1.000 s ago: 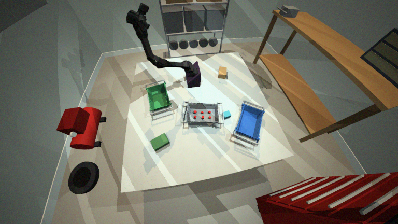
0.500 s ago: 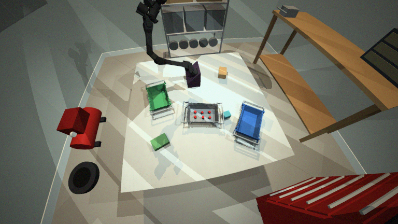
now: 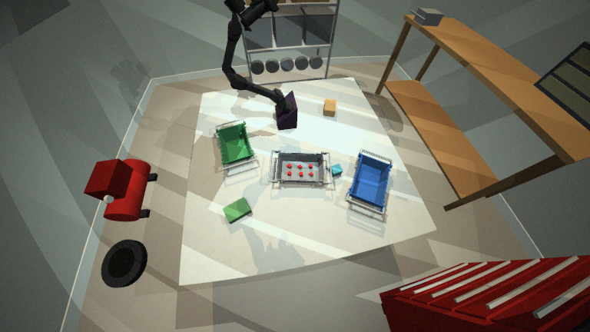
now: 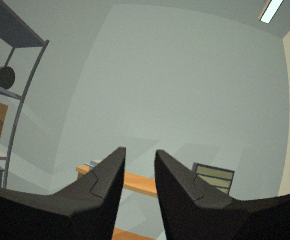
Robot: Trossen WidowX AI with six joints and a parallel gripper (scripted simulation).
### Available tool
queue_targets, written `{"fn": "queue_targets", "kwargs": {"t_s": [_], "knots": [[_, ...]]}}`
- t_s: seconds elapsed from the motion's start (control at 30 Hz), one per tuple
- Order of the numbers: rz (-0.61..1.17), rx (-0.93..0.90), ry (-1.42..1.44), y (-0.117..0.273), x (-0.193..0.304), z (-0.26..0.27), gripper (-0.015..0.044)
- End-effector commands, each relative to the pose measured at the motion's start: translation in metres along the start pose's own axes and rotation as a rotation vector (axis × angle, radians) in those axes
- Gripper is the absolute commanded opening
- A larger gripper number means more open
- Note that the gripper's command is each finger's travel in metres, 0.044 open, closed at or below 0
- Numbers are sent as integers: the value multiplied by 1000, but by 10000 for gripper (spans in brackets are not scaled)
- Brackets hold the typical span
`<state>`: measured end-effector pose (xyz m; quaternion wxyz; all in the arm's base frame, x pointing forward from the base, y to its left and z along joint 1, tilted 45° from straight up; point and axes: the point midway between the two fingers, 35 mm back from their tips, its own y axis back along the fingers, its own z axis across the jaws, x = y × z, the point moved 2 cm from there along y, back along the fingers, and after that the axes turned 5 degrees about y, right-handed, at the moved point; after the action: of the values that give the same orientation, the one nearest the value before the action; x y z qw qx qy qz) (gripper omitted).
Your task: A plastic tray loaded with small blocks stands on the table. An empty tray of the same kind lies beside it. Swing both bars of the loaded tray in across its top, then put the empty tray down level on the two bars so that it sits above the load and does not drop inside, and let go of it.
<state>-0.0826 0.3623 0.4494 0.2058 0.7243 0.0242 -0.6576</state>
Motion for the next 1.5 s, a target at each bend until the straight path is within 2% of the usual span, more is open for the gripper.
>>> {"fn": "queue_targets", "kwargs": {"t_s": [0.0, 0.2, 0.4, 0.6, 0.8, 1.1, 1.3, 1.47], "knots": [[84, 141, -32, -8, 24, -47, 87], [224, 394, -115, -4, 68, -132, 87], [371, 653, -219, 22, 119, -215, 87], [521, 900, -336, 71, 175, -285, 87], [676, 1131, -466, 138, 233, -336, 87], [946, 1406, -715, 253, 331, -368, 87], [1117, 1531, -856, 331, 380, -361, 87], [1209, 1611, -958, 373, 407, -350, 87]]}}
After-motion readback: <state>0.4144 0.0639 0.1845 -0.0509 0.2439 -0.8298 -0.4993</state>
